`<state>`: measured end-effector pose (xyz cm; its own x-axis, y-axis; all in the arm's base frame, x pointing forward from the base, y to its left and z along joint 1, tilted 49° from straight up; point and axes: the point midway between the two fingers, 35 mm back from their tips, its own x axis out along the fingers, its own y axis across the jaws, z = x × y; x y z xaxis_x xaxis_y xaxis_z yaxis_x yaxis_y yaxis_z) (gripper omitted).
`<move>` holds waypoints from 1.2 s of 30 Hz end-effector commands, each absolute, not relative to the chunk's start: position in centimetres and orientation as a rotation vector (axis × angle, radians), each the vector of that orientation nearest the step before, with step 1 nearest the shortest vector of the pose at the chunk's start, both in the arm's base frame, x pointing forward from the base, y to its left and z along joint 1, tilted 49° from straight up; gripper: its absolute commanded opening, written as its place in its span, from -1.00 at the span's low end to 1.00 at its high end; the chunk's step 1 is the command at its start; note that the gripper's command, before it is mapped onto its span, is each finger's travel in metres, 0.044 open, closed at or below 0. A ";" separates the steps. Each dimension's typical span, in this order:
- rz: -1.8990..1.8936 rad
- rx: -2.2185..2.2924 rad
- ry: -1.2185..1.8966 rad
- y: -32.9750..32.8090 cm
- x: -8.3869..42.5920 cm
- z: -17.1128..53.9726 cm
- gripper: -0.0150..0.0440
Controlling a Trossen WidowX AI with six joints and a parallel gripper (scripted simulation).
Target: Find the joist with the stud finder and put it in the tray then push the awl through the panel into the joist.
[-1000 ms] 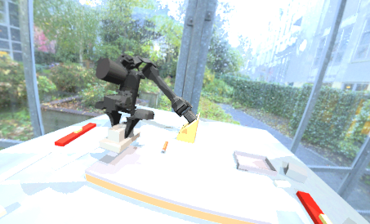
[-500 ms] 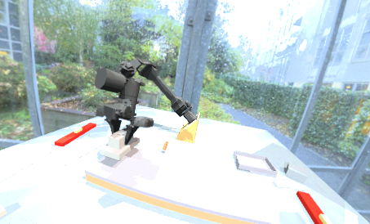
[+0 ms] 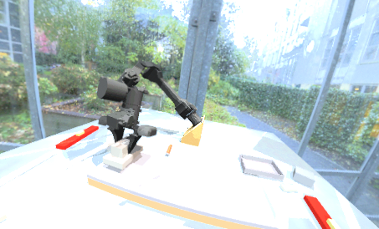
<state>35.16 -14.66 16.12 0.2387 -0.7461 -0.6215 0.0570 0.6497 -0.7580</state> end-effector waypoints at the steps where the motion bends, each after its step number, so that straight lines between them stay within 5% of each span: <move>1: -0.603 -0.693 1.215 -14.9 35.2 15.6 -0.49; 36: -0.601 -0.691 1.216 -11.1 35.4 9.2 -0.49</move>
<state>35.52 -11.92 10.28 0.2448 -0.7402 -0.6262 0.0521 0.6550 -0.7539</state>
